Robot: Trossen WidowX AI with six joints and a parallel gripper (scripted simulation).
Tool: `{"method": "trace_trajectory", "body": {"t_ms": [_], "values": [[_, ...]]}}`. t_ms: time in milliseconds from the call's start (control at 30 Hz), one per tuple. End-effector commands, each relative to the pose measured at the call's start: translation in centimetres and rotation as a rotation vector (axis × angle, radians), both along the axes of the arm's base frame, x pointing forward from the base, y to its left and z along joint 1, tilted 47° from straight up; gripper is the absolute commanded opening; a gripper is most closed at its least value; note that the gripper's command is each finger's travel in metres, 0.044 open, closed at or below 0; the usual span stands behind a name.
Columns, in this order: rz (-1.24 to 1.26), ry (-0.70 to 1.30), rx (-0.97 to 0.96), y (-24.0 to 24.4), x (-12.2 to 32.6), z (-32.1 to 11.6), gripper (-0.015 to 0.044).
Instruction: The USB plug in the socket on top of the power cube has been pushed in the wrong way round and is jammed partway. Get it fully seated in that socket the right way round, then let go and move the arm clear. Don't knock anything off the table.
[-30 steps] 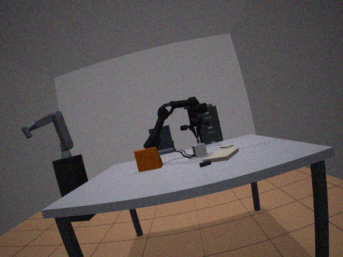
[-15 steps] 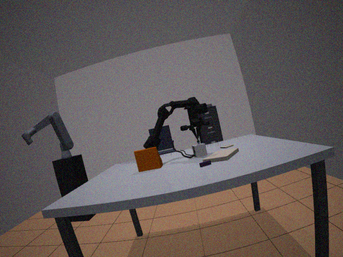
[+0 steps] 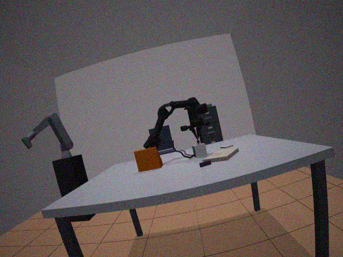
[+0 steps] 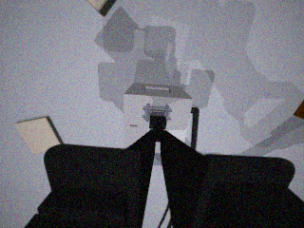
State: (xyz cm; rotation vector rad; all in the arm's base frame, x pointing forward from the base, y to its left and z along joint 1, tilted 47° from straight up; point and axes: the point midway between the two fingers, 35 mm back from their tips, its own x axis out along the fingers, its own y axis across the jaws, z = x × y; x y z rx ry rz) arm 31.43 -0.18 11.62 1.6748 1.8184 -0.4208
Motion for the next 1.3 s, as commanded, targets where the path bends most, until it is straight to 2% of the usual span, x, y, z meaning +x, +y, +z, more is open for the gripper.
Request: {"method": "trace_trajectory", "body": {"t_ms": [0, 1267], "values": [[-0.003, 0.002, 0.003, 0.08, 0.00, -0.04, 0.0000], [-0.003, 0.002, 0.003, 0.41, 0.01, -0.35, 0.0000]]}}
